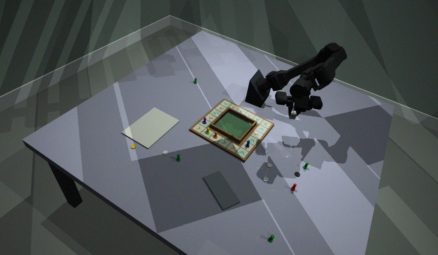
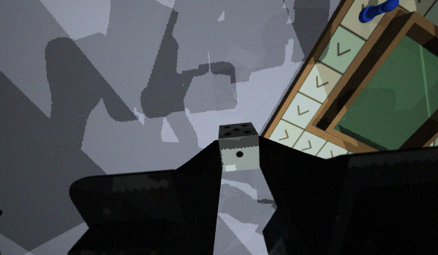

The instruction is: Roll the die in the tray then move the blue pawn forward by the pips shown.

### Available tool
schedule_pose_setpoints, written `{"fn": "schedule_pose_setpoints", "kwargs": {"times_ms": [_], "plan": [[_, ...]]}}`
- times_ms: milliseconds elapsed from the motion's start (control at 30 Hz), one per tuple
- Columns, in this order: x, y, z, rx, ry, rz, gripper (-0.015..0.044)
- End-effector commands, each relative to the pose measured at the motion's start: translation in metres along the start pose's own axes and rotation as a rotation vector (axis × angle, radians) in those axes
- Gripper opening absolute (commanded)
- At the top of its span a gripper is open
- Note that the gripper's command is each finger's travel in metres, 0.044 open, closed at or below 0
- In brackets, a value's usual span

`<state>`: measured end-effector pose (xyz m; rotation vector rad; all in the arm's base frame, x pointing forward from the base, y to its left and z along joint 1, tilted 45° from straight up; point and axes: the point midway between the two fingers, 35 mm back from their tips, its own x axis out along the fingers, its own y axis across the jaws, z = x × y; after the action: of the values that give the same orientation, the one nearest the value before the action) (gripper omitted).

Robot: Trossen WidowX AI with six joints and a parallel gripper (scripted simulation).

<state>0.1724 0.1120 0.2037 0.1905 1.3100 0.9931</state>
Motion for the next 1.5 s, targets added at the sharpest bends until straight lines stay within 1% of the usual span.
{"fn": "schedule_pose_setpoints", "kwargs": {"times_ms": [0, 733, 1467], "plan": [[-0.002, -0.008, 0.003, 0.078, 0.001, 0.004, 0.0000], [0.009, -0.098, 0.021, 0.840, -0.001, -0.016, 0.0000], [0.025, -0.188, 0.007, 1.581, -0.006, -0.013, 0.0000]]}}
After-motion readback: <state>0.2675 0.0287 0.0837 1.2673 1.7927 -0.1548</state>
